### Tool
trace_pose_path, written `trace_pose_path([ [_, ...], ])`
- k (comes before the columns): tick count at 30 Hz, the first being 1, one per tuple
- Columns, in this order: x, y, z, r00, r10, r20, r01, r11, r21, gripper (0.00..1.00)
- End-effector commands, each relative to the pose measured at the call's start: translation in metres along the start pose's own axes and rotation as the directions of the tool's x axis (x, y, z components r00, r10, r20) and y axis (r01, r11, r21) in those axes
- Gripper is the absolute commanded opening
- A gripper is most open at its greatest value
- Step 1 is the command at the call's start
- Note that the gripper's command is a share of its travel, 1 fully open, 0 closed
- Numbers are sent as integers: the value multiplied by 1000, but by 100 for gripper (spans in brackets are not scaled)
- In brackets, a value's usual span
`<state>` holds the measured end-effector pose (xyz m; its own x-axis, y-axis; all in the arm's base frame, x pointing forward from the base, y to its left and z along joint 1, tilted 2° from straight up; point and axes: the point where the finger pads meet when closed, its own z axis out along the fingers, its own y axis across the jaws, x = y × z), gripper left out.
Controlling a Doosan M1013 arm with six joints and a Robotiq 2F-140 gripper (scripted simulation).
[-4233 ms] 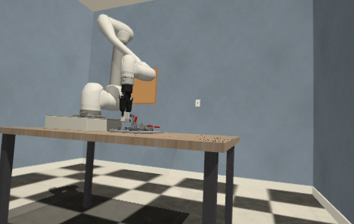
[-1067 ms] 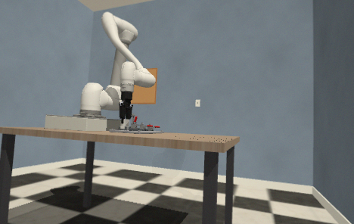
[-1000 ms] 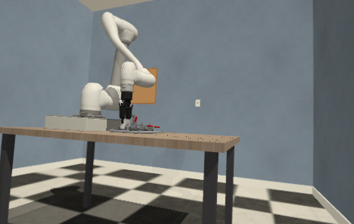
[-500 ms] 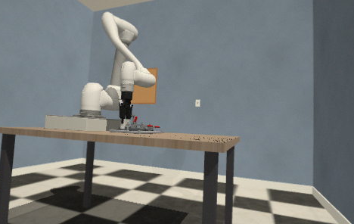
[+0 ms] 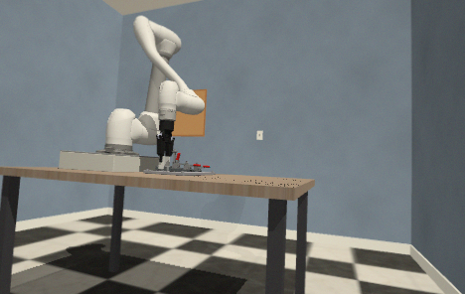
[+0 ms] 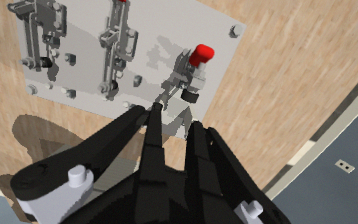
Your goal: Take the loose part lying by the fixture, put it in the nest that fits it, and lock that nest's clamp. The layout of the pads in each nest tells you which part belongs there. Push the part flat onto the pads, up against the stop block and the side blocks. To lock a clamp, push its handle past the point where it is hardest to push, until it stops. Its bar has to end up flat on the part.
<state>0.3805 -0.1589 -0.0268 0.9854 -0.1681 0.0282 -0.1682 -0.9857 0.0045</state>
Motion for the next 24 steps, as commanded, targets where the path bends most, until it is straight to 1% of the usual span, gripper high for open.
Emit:
trace_pose_path([
  [1,0,0,0,1000,0,0,0,1000,0,10],
  [3,0,0,0,1000,0,0,0,1000,0,10],
  [4,0,0,0,1000,0,0,0,1000,0,62],
  [24,0,0,0,1000,0,0,0,1000,0,62],
])
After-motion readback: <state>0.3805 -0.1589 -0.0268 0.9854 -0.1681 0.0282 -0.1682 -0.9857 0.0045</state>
